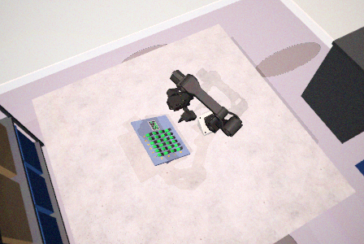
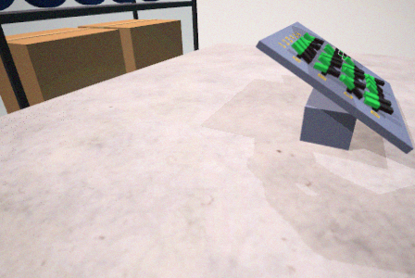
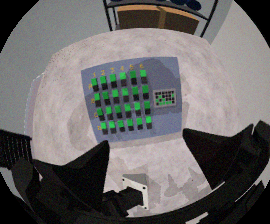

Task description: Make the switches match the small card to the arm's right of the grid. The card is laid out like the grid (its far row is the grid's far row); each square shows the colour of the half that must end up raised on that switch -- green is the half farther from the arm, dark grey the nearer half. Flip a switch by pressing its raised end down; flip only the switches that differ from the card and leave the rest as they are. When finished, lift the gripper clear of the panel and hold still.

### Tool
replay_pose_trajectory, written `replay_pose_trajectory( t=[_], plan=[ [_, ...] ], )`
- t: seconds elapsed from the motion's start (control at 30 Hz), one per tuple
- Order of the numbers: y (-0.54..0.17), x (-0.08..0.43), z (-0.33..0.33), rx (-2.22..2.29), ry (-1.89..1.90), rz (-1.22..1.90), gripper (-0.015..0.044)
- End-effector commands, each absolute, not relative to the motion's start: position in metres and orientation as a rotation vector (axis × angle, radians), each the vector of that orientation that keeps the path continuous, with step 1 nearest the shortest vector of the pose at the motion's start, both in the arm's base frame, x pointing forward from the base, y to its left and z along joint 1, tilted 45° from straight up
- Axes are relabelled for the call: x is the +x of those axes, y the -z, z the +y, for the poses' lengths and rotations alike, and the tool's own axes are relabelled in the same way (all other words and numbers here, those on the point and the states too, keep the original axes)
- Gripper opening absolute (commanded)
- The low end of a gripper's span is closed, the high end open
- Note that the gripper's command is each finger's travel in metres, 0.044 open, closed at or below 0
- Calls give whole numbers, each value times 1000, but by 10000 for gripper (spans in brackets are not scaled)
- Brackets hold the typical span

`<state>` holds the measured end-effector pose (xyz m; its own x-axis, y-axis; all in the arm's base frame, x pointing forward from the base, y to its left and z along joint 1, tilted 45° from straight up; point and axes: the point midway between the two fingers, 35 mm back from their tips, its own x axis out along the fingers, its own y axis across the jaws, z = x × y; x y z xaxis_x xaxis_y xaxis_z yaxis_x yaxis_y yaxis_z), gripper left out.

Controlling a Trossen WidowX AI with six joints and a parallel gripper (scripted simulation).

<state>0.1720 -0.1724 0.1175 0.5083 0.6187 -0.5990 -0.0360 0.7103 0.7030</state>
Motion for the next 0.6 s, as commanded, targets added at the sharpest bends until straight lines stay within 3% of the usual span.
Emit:
replay_pose_trajectory(
  t=[0.0, 0.47, 0.57],
  plan=[
    [-118, 173, -172, 688, -433, 969, 374],
    [-164, 282, -73, 679, -424, 943, 6],
    [-165, 283, -71, 681, -426, 941, 0]
  ],
)
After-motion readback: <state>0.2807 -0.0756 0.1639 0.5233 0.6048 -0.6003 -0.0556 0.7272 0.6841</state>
